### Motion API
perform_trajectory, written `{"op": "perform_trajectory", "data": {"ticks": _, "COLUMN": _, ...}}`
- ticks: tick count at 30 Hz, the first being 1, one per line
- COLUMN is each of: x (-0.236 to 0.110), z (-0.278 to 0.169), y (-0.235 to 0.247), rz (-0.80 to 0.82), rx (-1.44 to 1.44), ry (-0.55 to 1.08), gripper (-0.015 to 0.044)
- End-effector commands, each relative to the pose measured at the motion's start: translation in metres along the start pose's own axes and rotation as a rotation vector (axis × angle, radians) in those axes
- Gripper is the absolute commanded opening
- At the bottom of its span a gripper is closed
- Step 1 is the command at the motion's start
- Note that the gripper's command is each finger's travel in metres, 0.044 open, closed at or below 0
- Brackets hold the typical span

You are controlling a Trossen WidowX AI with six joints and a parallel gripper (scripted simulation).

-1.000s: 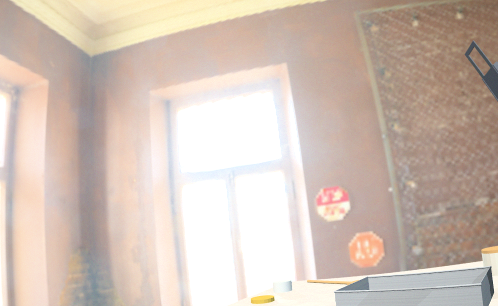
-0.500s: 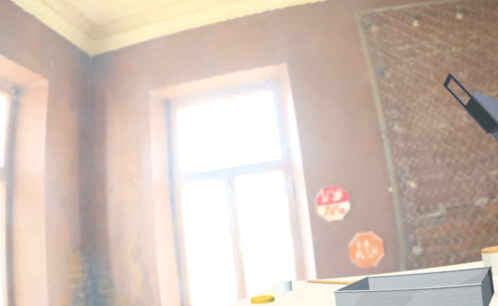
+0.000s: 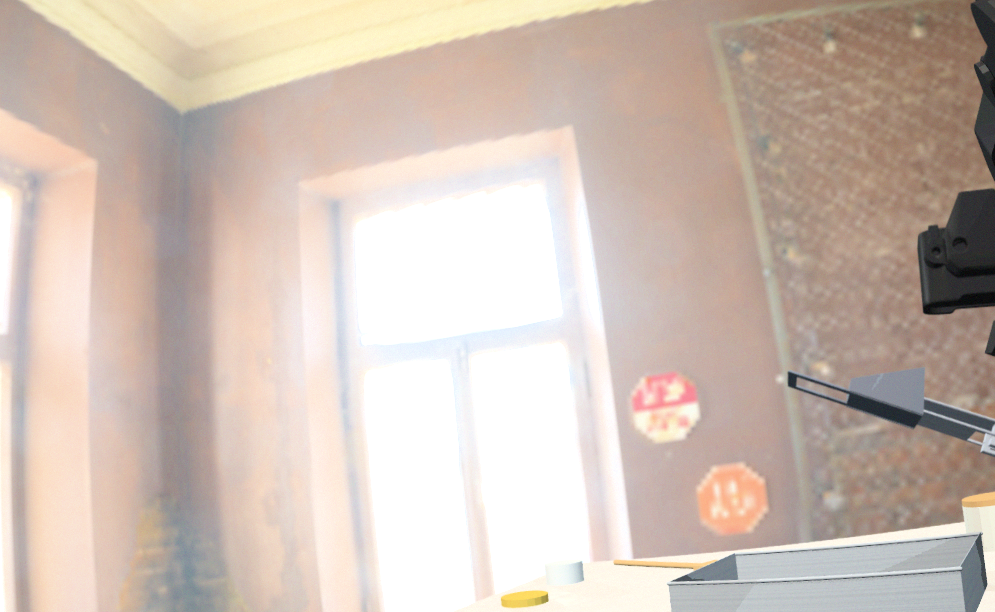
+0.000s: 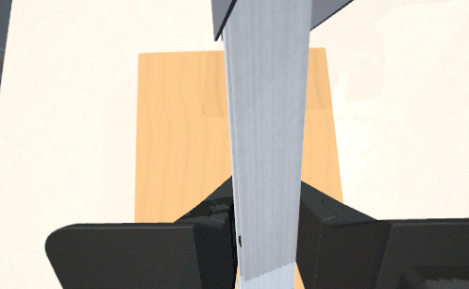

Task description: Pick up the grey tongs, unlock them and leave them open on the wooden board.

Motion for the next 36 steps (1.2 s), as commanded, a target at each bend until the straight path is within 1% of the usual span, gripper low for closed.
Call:
{"op": "perform_trajectory", "data": {"ticks": 1, "x": 0.004, "z": 0.003, "y": 0.002, "rz": -0.011, "rx": -0.003, "ry": 0.147, "gripper": -0.0150}}
{"op": "perform_trajectory", "data": {"ticks": 8, "x": 0.010, "z": 0.009, "y": 0.003, "rz": -0.018, "rx": 0.001, "ry": 0.418, "gripper": -0.0150}}
{"op": "perform_trajectory", "data": {"ticks": 10, "x": 0.011, "z": 0.010, "y": 0.003, "rz": -0.016, "rx": 0.002, "ry": 0.469, "gripper": -0.0150}}
{"op": "perform_trajectory", "data": {"ticks": 22, "x": 0.012, "z": 0.009, "y": 0.003, "rz": -0.016, "rx": 0.003, "ry": 0.475, "gripper": -0.0150}}
{"op": "perform_trajectory", "data": {"ticks": 36, "x": 0.032, "z": 0.001, "y": 0.005, "rz": -0.010, "rx": 0.003, "ry": 0.474, "gripper": -0.0150}}
Point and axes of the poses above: the point midway between the two fingers, 35 mm back from their tips, its own x axis out along the fingers, its own y axis across the jaws, z = x × y, the point moved 2 cm from there along -x, back along the fingers, and after that the axes turned 11 degrees about x, right-handed, at the moved point
